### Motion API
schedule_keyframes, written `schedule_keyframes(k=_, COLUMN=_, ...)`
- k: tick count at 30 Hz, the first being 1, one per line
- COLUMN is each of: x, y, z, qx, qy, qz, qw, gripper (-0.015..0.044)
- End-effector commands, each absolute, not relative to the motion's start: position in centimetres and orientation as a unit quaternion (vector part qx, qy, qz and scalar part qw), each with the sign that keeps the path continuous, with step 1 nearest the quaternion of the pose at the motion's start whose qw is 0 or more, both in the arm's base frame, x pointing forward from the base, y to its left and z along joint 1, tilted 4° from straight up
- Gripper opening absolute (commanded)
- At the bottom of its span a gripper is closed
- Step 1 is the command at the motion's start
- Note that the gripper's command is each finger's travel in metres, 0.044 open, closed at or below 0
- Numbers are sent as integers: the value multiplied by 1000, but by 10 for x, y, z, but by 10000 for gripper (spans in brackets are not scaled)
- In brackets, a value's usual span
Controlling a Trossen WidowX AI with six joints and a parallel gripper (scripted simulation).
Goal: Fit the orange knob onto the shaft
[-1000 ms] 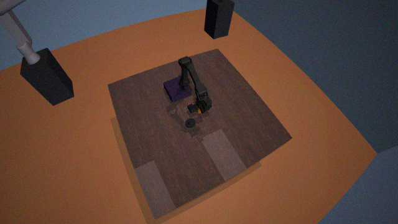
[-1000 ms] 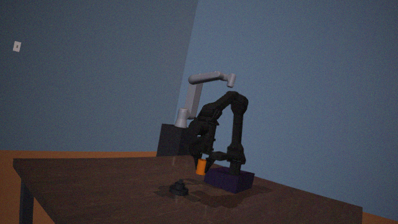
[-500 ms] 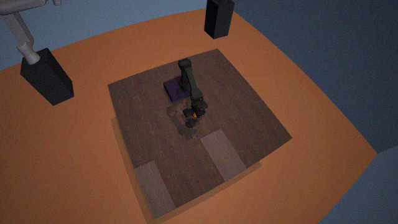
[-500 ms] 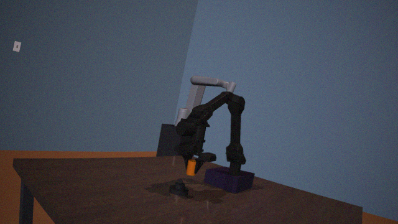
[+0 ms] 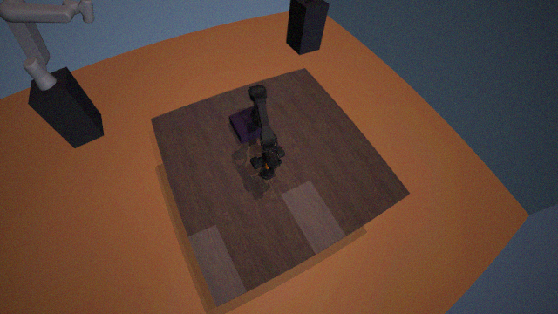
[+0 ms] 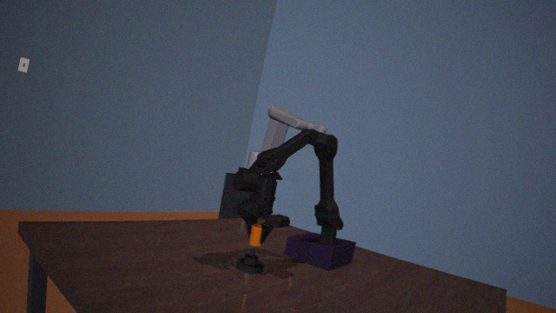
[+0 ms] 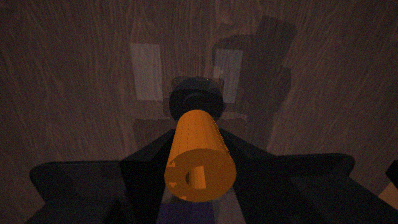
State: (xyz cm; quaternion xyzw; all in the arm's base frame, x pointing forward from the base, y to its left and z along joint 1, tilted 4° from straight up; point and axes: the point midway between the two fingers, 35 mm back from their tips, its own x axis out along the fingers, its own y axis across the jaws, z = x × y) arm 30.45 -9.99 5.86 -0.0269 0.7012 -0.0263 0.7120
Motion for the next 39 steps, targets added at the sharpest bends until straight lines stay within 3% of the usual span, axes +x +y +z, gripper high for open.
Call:
schedule_keyframes(k=1, x=308, y=-103, z=55, qx=-31, qy=697, qz=-24, qw=716, gripper=0)
schedule_keyframes(k=39, x=310, y=-104, z=40, qx=-29, qy=697, qz=-26, qw=716, gripper=0)
